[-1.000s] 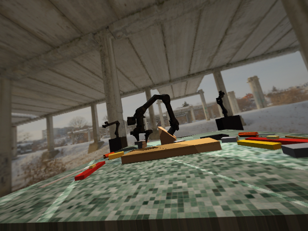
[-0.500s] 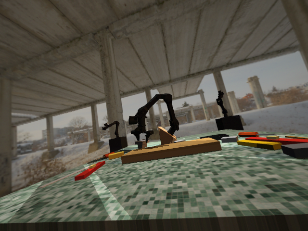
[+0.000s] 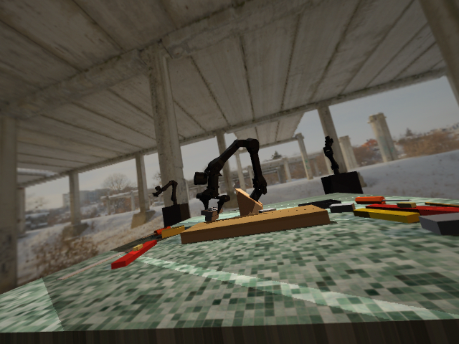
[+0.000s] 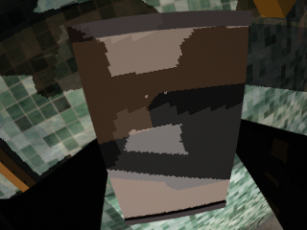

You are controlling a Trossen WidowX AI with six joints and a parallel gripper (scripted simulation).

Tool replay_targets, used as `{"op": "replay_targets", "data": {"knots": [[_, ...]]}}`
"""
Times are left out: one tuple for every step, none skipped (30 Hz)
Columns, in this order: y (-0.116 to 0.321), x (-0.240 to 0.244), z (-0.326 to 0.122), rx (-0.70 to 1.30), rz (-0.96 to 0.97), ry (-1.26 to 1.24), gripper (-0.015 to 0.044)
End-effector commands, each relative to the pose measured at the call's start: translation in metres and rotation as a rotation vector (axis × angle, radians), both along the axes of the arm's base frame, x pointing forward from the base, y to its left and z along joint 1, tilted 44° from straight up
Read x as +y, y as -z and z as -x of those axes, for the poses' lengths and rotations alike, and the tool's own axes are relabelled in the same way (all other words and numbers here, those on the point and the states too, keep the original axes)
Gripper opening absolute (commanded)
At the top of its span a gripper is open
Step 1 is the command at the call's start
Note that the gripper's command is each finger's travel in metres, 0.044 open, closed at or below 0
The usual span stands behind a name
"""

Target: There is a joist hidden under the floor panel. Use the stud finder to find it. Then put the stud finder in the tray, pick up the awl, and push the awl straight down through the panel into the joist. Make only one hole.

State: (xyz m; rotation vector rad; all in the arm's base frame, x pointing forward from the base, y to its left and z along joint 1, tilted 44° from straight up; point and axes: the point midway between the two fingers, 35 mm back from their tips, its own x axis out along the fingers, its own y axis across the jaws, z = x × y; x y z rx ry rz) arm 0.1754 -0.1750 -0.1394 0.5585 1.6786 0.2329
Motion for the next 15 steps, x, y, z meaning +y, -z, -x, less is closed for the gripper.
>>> {"op": "replay_targets", "data": {"knots": [[-0.0017, 0.0002, 0.0001, 0.009, 0.032, -0.004, 0.0000], [-0.0017, 0.0004, 0.0001, 0.011, 0.039, -0.005, 0.0000], [-0.0017, 0.0007, 0.0000, 0.013, 0.045, -0.006, 0.0000], [-0.0017, 0.0009, 0.0000, 0.015, 0.052, -0.007, 0.0000], [-0.0017, 0.0011, 0.0000, 0.017, 0.058, -0.009, 0.0000], [-0.0017, 0.0014, -0.0001, 0.018, 0.065, -0.010, 0.0000], [-0.0017, 0.0016, -0.0001, 0.020, 0.072, -0.011, 0.0000], [-0.0017, 0.0018, -0.0002, 0.022, 0.078, -0.012, 0.0000], [-0.0017, 0.0021, -0.0002, 0.024, 0.085, -0.013, 0.0000], [-0.0018, 0.0023, -0.0002, 0.025, 0.092, -0.014, 0.0000], [-0.0018, 0.0025, -0.0003, 0.027, 0.098, -0.015, 0.0000], [-0.0018, 0.0027, -0.0003, 0.028, 0.105, -0.016, 0.0000], [-0.0018, 0.0030, -0.0004, 0.030, 0.112, -0.017, 0.0000], [-0.0019, 0.0032, -0.0004, 0.031, 0.118, -0.018, 0.0000], [-0.0019, 0.0034, -0.0005, 0.033, 0.125, -0.019, 0.0000]]}}
